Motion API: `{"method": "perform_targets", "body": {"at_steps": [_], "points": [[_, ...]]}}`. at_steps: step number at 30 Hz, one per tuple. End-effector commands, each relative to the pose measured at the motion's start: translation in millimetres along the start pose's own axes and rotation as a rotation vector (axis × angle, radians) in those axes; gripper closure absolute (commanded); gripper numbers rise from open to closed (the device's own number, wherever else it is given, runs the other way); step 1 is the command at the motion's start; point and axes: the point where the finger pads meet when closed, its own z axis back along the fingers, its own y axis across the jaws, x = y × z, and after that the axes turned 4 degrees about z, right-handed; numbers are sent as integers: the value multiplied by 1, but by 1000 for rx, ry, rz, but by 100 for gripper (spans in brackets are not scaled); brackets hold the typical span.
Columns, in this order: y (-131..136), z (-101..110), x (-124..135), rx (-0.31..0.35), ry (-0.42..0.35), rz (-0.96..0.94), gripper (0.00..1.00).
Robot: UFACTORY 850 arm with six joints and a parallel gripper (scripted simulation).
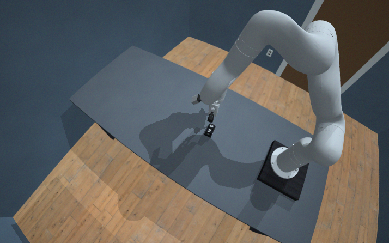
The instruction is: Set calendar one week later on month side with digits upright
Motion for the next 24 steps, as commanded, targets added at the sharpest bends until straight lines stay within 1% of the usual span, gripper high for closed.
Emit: {"method": "perform_targets", "body": {"at_steps": [1, 6, 12, 15, 16, 19, 24], "points": [[-1, -1, 20, 16, -6, -54, 0], [-2, -1, 23, 16, -5, -73, 0], [-2, -2, 26, 16, -4, -269, 0], [-2, -2, 26, 16, -4, -274, 0], [-2, -2, 27, 16, -4, -309, 0], [-4, -4, 47, 16, -3, -316, 0], [-4, -4, 50, 16, -3, -338, 0]]}}
